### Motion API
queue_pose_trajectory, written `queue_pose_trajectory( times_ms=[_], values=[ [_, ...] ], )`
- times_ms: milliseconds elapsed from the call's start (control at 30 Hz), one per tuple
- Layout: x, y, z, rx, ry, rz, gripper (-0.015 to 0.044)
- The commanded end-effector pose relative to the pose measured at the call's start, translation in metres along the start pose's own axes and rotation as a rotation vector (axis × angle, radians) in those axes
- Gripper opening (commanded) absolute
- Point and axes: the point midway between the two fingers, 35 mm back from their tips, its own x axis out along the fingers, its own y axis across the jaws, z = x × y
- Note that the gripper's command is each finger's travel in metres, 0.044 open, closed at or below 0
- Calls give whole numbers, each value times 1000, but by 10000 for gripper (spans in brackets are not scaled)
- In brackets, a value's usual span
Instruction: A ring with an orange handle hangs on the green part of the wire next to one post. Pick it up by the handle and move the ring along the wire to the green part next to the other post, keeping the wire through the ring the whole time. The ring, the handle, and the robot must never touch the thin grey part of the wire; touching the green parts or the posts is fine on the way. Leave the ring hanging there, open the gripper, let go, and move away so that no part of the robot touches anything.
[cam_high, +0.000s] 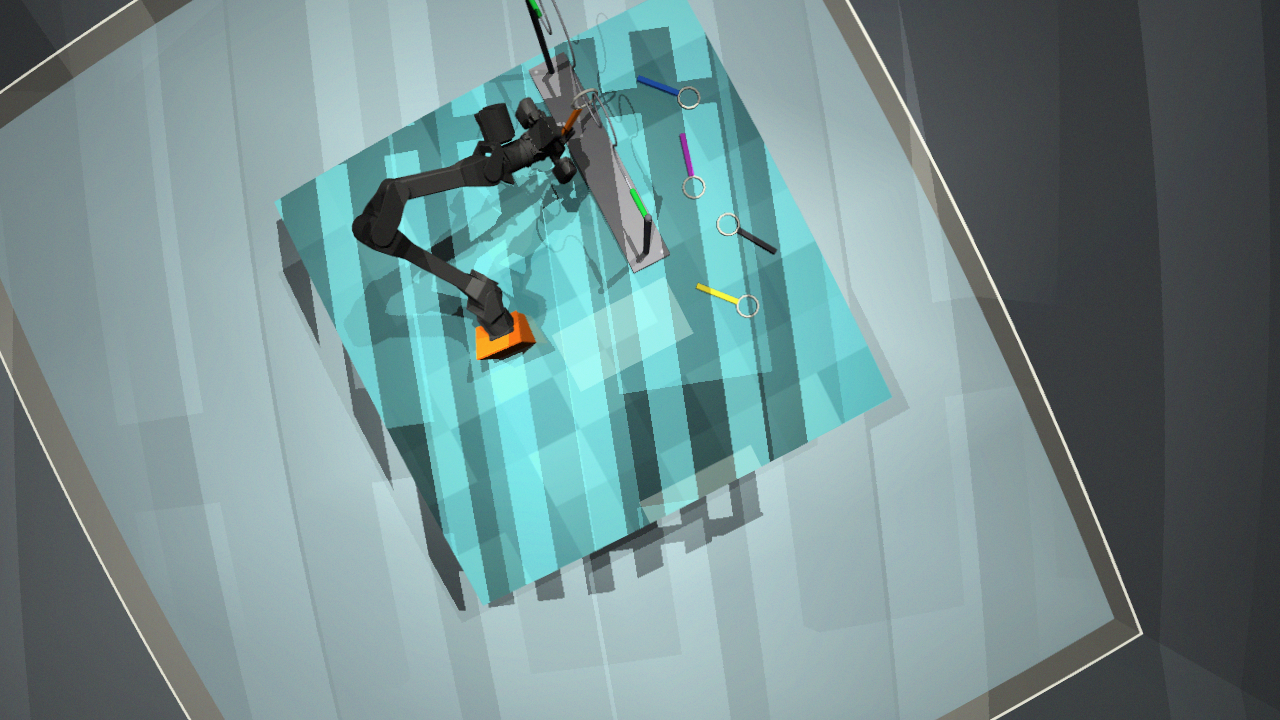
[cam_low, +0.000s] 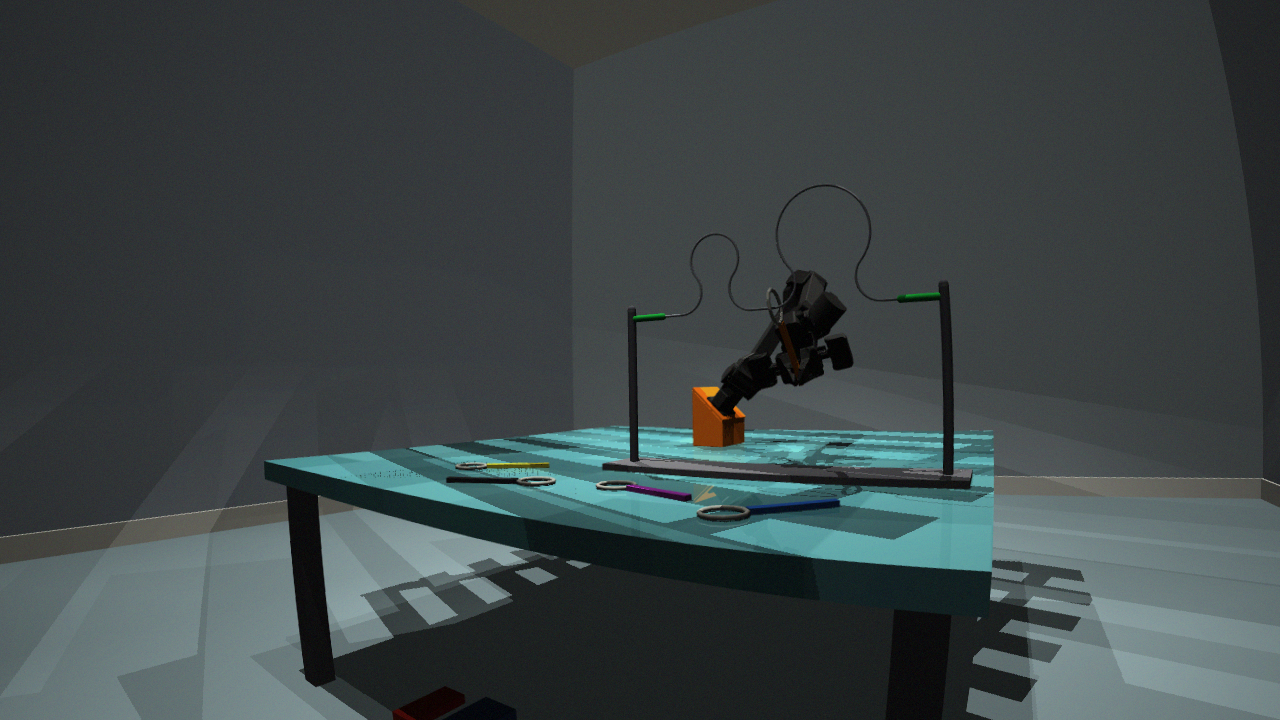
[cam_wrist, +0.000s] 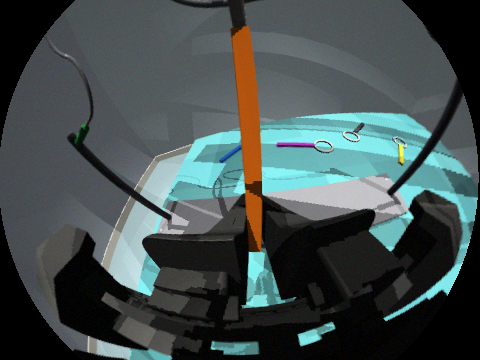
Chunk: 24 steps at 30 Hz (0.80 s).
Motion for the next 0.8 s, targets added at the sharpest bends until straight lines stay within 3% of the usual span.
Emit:
queue_pose_trajectory(
  times_ms=[0,767],
  values=[
    [-2,-12,-1,-50,10,-30,-150],
    [-9,-47,3,-145,21,-86,-150]
  ],
)
